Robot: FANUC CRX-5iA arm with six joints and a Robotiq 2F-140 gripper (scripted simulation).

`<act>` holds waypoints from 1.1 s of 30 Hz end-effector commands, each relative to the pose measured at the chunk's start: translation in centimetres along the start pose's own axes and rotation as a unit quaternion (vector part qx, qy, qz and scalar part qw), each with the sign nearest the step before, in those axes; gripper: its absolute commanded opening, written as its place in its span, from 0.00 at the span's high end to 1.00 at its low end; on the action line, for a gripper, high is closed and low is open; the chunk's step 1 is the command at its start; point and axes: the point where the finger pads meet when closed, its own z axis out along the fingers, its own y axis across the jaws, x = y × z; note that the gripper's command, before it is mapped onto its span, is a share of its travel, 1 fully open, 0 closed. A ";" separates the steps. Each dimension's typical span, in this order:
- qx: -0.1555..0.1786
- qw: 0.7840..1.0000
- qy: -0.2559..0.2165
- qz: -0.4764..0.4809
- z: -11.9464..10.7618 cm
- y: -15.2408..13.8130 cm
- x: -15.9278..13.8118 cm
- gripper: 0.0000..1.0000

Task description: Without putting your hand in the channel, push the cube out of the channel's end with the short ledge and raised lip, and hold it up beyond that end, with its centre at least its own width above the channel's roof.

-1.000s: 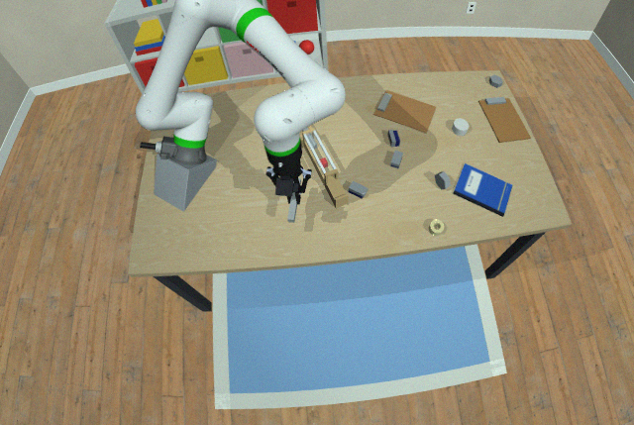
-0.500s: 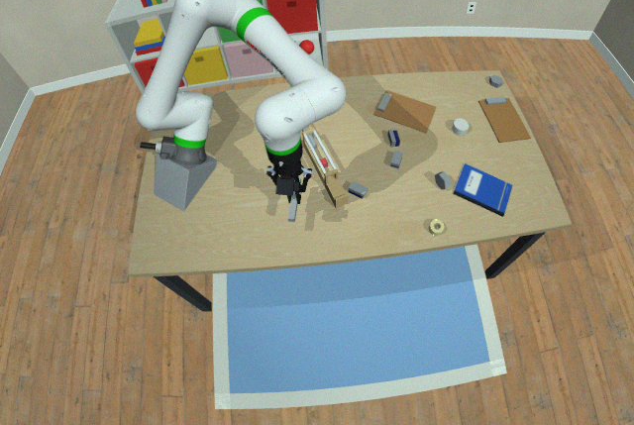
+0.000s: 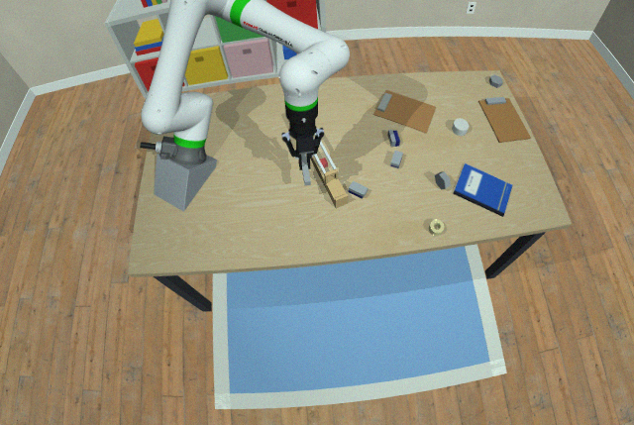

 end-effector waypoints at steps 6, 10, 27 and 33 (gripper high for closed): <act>0.029 0.992 -0.017 -0.118 -0.8 0.0 -12.0 0.90; 0.032 0.992 -0.021 -0.124 -1.0 0.3 -16.4 0.90; 0.032 0.992 -0.021 -0.124 1.8 1.0 -34.1 0.90; 0.032 0.992 -0.021 -0.124 2.5 0.9 -34.4 0.90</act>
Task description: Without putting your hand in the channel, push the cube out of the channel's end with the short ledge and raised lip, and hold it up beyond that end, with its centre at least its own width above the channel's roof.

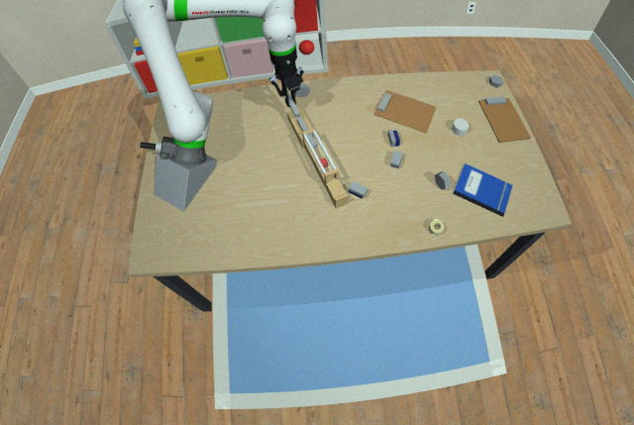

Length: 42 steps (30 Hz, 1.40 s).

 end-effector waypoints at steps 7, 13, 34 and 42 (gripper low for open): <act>-0.008 0.999 0.032 0.005 2.7 -0.6 -1.1 0.90; -0.008 0.999 0.032 0.005 2.9 -0.6 -1.1 0.90; -0.008 0.999 0.032 0.005 2.9 -0.6 -1.1 0.90; -0.008 0.999 0.032 0.005 2.9 -0.6 -1.1 0.90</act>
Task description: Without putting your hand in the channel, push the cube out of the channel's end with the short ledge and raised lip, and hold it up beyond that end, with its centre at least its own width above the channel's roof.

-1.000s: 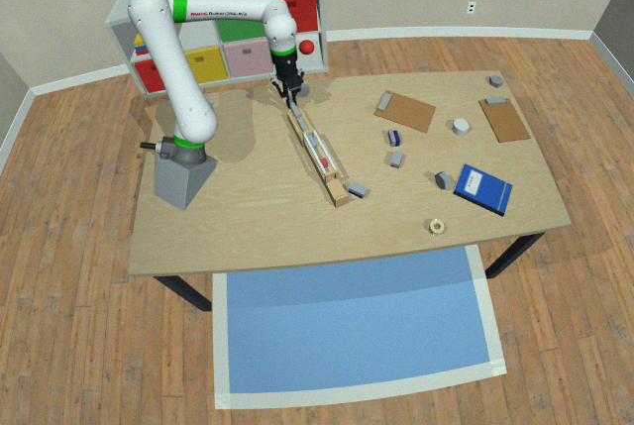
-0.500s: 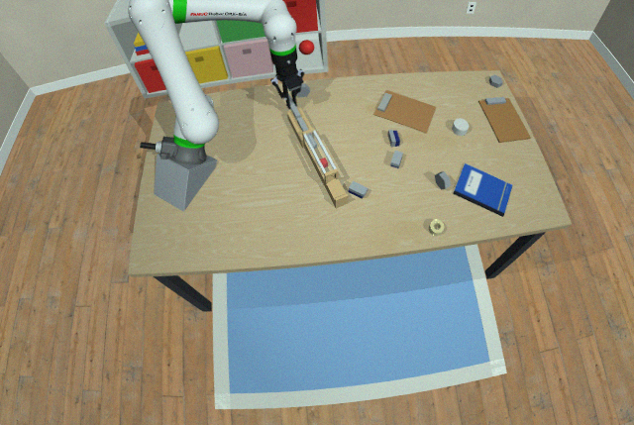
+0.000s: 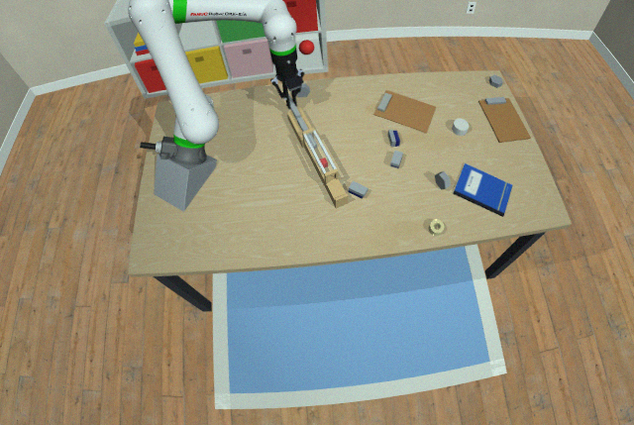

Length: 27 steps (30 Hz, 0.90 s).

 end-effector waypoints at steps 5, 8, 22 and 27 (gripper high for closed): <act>0.001 1.000 0.000 0.000 -0.1 -0.1 0.0 0.90; 0.001 1.000 0.000 0.000 -0.1 -0.1 0.0 0.90; 0.001 1.000 0.000 0.000 -0.1 -0.1 0.5 0.90; 0.001 1.000 0.000 0.000 -0.1 -0.1 0.7 0.90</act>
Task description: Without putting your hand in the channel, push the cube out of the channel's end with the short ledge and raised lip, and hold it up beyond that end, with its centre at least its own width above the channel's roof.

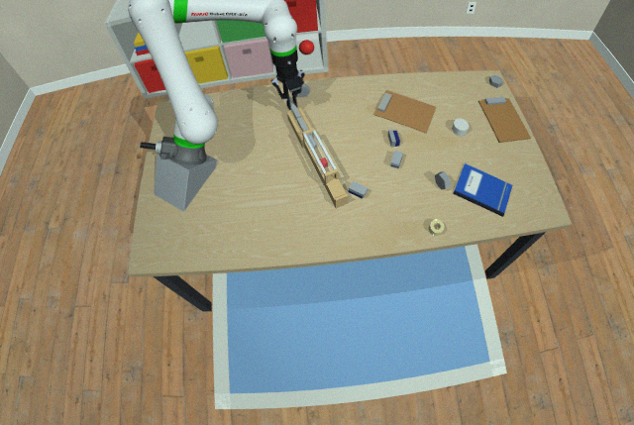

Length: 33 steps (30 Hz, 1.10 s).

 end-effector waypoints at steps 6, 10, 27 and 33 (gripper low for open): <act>0.001 1.000 0.000 0.000 -0.1 -0.1 0.9 0.90; 0.001 1.000 0.000 0.000 -0.1 -0.1 1.5 0.90; 0.001 1.000 0.000 0.000 -0.1 -0.1 5.0 0.90; 0.001 1.000 0.000 0.000 -0.1 -0.1 6.2 0.90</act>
